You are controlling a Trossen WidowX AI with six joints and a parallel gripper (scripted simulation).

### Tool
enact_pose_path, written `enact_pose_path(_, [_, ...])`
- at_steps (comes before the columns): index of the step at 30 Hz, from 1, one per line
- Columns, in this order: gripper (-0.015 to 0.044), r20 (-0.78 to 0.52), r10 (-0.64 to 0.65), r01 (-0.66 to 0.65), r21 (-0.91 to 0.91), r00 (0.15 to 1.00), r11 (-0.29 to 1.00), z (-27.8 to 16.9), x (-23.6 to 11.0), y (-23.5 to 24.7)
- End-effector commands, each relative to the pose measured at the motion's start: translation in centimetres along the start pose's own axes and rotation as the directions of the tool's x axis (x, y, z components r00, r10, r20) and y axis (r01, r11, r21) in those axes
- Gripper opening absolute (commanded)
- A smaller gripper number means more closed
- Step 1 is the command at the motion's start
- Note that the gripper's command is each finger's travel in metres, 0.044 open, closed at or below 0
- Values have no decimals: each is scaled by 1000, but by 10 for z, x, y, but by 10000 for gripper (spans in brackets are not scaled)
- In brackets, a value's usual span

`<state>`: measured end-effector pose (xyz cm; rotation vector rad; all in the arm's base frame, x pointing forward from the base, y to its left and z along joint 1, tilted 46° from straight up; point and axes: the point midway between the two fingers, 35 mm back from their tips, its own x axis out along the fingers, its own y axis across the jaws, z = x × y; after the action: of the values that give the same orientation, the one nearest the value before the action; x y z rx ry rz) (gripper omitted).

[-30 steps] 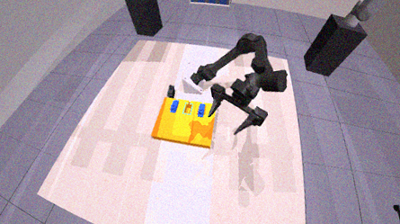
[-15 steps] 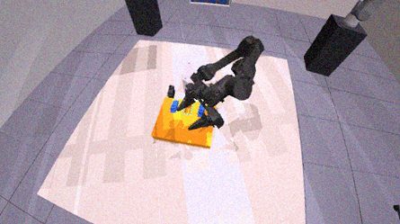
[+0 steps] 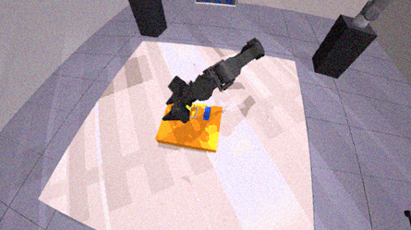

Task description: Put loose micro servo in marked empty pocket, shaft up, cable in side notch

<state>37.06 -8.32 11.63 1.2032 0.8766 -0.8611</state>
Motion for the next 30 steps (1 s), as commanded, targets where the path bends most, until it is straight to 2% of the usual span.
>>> enact_pose_path(1, [440,-46,-91,95,90,995,991,5,19,-27])
enact_pose_path(9, [440,-130,-227,255,260,965,931,16,44,-73])
enact_pose_path(17, [440,-241,-336,410,414,910,813,20,62,-120])
enact_pose_path(30, [440,-443,-435,620,595,784,512,14,76,-190])
